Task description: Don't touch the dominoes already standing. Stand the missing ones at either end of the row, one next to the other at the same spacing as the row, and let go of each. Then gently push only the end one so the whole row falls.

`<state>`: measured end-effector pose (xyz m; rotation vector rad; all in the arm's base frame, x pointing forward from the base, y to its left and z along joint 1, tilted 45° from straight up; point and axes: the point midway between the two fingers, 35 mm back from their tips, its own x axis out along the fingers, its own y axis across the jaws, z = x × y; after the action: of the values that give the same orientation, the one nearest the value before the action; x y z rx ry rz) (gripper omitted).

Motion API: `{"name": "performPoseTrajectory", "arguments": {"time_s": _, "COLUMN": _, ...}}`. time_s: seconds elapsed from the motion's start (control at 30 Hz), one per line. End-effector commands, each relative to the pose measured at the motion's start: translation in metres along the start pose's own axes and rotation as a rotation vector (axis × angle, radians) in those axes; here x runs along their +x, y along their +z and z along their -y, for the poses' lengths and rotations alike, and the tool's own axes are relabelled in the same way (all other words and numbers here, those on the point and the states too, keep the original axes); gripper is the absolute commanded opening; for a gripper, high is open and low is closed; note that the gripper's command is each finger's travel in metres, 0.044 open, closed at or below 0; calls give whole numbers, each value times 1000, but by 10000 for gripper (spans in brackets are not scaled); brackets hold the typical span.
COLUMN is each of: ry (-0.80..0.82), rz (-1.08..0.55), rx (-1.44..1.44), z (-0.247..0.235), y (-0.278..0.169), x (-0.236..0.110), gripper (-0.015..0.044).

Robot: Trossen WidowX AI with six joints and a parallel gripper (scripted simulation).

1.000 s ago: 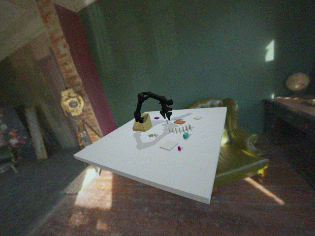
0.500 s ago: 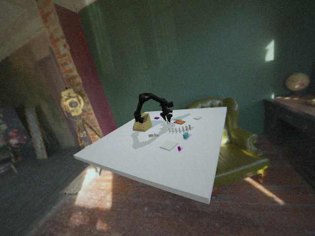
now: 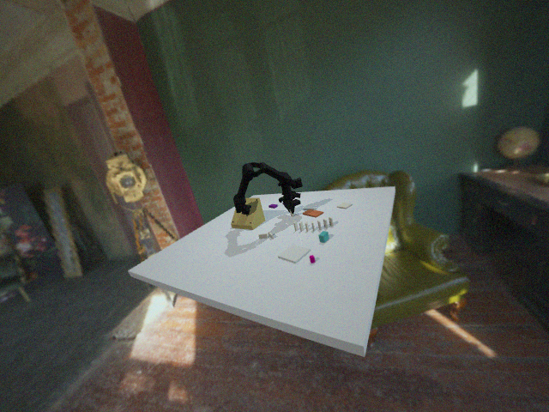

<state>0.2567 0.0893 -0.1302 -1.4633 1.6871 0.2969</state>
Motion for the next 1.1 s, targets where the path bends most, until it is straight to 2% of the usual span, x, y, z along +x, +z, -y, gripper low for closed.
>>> {"name": "performPoseTrajectory", "arguments": {"time_s": 0.0, "ry": -3, "rz": -4, "rx": -6, "z": 0, "y": -1, "x": 1, "gripper": 107}}
{"name": "performPoseTrajectory", "arguments": {"time_s": 0.27, "ry": -3, "rz": -3, "rx": -6, "z": 0, "y": 0, "x": -1, "gripper": 107}}
{"name": "performPoseTrajectory", "arguments": {"time_s": 0.33, "ry": -1, "rz": 1, "rx": -6, "z": 2, "y": 4, "x": -22, "gripper": 107}}
{"name": "performPoseTrajectory", "arguments": {"time_s": 0.47, "ry": 3, "rz": 6, "rx": -4, "z": 2, "y": 7, "x": -92, "gripper": 107}}
{"name": "performPoseTrajectory", "arguments": {"time_s": 0.57, "ry": 5, "rz": 5, "rx": -3, "z": 0, "y": 3, "x": -129, "gripper": 107}}
{"name": "performPoseTrajectory", "arguments": {"time_s": 0.8, "ry": 5, "rz": 5, "rx": 11, "z": 1, "y": 0, "x": -136, "gripper": 107}}
{"name": "performPoseTrajectory", "arguments": {"time_s": 1.07, "ry": 8, "rz": 14, "rx": 618, "z": 108, "y": -55, "x": -141, "gripper": 107}}
